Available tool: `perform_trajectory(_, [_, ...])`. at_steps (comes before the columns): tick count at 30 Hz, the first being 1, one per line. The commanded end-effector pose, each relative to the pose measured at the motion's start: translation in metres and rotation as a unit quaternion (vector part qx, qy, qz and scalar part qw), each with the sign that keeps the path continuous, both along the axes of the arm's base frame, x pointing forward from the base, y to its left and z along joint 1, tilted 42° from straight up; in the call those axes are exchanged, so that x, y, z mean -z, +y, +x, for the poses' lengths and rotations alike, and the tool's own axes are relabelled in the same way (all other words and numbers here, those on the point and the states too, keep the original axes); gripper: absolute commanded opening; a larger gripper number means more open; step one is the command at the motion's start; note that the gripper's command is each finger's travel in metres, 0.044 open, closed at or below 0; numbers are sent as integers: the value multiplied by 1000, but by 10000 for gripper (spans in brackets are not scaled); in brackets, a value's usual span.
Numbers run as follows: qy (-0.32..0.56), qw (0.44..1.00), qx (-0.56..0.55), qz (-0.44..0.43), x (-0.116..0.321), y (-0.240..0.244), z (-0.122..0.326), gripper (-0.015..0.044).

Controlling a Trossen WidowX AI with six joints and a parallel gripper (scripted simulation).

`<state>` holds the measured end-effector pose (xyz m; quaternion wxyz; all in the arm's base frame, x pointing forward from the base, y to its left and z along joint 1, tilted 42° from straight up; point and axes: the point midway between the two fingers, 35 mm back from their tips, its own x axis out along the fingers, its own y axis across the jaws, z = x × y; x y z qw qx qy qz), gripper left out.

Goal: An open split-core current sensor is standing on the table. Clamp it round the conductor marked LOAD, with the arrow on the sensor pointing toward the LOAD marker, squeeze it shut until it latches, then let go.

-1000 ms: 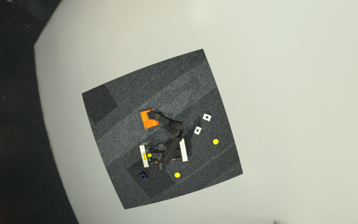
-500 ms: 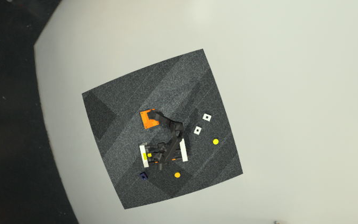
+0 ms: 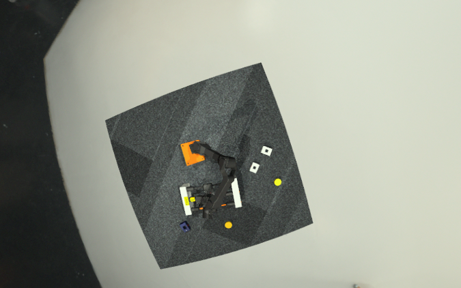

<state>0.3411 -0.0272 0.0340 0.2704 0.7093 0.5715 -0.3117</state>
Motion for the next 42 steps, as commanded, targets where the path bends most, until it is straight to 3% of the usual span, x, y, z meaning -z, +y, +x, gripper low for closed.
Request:
perform_trajectory(1, [1, 1000, 0, 0, 0, 0, 0, 256])
perform_trajectory(30, [1, 1000, 0, 0, 0, 0, 0, 256])
perform_trajectory(42, [0, 1000, 0, 0, 0, 0, 0, 176])
